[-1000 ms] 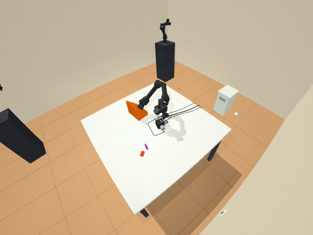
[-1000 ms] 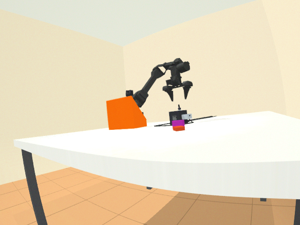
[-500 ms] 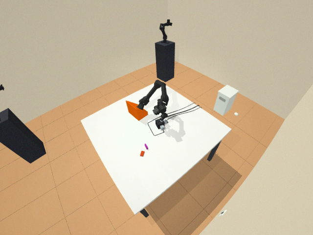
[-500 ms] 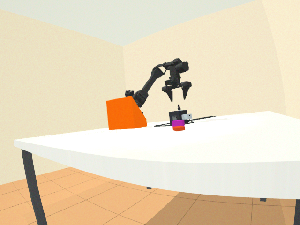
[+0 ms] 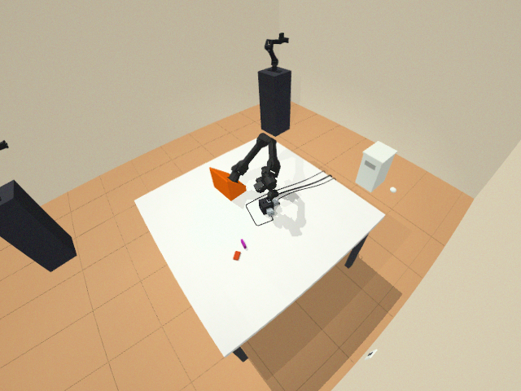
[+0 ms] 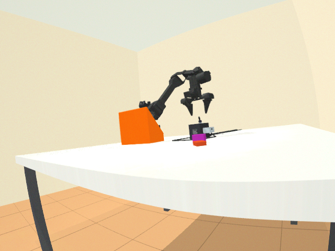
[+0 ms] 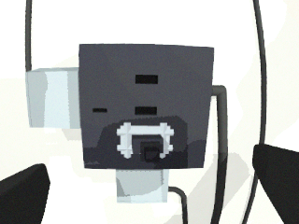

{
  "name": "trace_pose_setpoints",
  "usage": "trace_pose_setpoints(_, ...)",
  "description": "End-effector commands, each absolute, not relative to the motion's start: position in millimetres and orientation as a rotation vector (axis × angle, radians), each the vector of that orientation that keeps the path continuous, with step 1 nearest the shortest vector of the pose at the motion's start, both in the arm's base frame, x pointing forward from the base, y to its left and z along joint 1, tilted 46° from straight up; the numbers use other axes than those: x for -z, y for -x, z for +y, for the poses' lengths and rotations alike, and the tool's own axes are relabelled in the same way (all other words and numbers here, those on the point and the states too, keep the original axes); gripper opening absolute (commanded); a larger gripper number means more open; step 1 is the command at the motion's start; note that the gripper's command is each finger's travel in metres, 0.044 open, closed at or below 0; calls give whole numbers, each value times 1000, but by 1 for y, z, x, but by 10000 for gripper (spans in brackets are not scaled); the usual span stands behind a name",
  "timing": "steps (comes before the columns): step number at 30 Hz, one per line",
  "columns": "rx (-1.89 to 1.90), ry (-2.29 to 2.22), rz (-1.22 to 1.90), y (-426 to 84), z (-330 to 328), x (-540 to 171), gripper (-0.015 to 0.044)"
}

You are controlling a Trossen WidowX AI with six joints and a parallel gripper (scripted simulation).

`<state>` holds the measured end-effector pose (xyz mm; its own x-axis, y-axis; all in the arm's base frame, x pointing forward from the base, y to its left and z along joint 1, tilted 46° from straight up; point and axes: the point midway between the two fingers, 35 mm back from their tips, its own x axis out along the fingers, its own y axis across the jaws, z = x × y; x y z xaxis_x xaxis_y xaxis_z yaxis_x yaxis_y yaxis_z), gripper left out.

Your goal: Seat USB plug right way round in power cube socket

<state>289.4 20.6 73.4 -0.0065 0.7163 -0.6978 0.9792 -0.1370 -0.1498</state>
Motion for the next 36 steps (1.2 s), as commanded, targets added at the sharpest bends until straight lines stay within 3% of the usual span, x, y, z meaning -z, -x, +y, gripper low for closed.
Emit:
trace_pose_setpoints(1, 935, -1896, 1759, -289, 25, -70, 440)
trace_pose_setpoints(18, 934, -1896, 1759, -288, 34, -62, 440)
trace_pose_setpoints(34, 931, -1893, 1756, -289, 32, -63, 20)
trace_pose_setpoints(36, 931, -1893, 1756, -289, 32, -63, 0)
